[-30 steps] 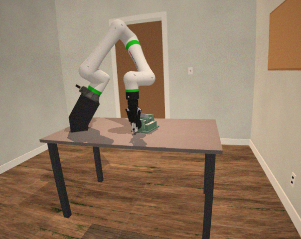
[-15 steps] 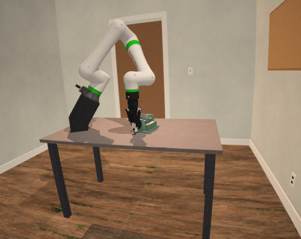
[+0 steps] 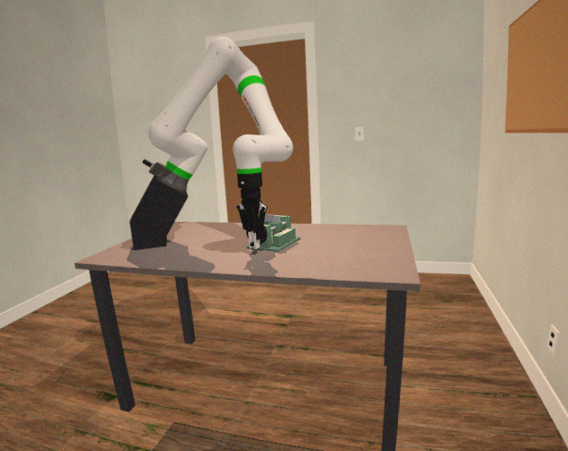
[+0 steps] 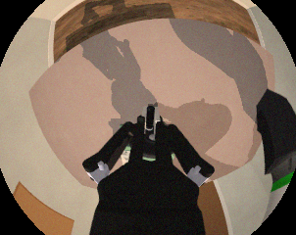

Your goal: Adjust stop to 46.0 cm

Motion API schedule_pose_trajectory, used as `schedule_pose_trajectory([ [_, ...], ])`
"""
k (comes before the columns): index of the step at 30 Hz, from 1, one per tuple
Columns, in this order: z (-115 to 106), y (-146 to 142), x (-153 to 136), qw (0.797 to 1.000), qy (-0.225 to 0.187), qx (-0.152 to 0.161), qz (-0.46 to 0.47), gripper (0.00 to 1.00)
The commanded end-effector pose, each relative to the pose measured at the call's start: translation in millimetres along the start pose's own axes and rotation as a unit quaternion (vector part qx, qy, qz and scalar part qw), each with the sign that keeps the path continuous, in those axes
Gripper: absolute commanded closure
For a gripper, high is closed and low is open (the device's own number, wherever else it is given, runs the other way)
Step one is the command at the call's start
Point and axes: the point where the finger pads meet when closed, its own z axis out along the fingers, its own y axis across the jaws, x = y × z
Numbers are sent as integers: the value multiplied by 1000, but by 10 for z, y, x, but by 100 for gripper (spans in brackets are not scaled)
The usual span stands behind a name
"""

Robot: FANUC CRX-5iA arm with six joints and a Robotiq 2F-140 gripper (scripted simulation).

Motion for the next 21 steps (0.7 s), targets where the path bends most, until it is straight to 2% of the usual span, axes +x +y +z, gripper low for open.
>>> schedule_pose_trajectory([
  [1, -2, -4, 2, 1000, 0, 0, 0, 96],
  [21, -12, -31, 1, 1000, 0, 0, 0, 96],
])
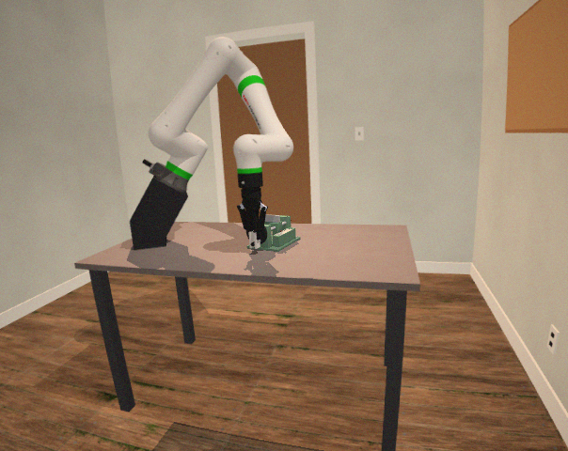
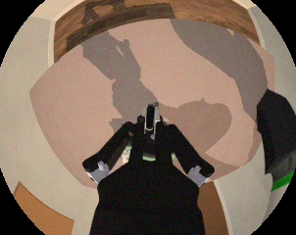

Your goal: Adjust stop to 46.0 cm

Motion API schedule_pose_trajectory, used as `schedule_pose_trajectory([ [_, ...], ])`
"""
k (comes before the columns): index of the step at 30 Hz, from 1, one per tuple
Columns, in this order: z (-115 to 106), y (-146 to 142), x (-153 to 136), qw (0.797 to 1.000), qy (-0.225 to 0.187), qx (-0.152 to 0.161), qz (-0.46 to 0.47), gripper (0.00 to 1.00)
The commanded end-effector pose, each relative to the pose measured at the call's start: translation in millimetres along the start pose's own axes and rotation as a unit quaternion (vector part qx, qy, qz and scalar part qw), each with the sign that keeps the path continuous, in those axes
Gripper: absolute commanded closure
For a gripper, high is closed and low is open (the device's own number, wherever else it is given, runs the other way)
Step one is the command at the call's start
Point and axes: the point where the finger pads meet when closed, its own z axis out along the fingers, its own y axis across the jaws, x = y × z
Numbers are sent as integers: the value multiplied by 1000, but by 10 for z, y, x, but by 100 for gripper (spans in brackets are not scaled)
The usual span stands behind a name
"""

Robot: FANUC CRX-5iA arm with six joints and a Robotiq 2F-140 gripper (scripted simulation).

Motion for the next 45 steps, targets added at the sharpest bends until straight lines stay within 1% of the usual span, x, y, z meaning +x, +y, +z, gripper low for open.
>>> schedule_pose_trajectory([
  [1, -3, -7, 1, 1000, 0, 0, 0, 96],
  [23, -56, -102, 1, 1000, 0, 0, 0, 96],
  [36, -153, -188, 1, 1000, 0, 0, 0, 96],
  [45, -273, -232, 1, 1000, 0, 0, 0, 96],
])
